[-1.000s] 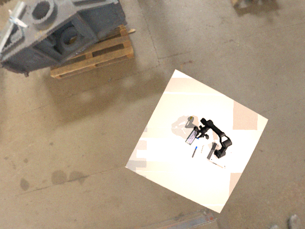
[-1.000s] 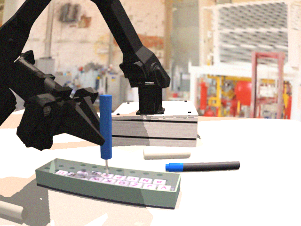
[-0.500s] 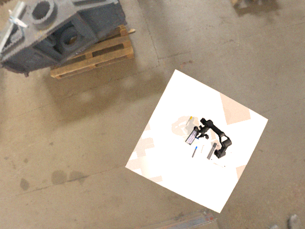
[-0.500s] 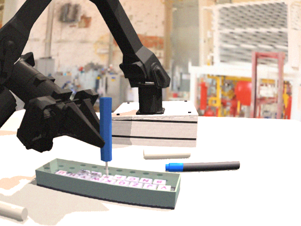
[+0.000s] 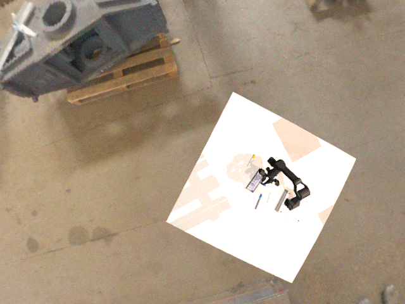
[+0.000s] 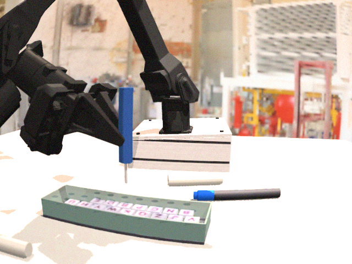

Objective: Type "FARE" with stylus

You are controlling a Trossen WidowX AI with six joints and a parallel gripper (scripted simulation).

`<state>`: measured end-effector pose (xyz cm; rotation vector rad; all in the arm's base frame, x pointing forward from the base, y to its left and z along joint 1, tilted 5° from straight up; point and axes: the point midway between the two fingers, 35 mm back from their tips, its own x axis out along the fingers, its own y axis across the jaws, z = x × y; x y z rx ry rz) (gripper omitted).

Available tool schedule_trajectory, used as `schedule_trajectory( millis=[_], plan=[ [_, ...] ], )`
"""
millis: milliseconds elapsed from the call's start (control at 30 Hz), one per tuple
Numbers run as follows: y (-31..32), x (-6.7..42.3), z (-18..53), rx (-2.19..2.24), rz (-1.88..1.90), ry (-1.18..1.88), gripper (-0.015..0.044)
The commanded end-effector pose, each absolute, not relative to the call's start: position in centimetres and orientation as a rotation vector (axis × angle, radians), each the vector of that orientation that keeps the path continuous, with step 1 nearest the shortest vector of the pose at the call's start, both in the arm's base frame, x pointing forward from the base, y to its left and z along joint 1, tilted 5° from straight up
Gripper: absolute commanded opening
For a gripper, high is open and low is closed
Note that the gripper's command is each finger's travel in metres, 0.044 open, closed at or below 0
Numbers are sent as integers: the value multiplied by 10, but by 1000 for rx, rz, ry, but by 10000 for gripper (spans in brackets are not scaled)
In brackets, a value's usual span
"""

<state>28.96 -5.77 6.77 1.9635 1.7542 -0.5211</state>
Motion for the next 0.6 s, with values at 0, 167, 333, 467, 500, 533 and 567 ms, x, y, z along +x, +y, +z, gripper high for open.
schedule_trajectory(
  millis=[0, 167, 333, 467, 500, 533, 567],
  plan=[
    [-58, 290, 72, 1960, -523, 1754, 81],
    [-58, 290, 72, 1960, -523, 1754, 81],
    [-64, 287, 74, 2056, -555, 1658, 58],
    [-72, 284, 78, 2160, -585, 1545, 31],
    [-74, 283, 79, 2186, -591, 1516, 25],
    [-76, 282, 80, 2211, -596, 1488, 18],
    [-78, 281, 81, 2237, -601, 1460, 11]
  ],
)
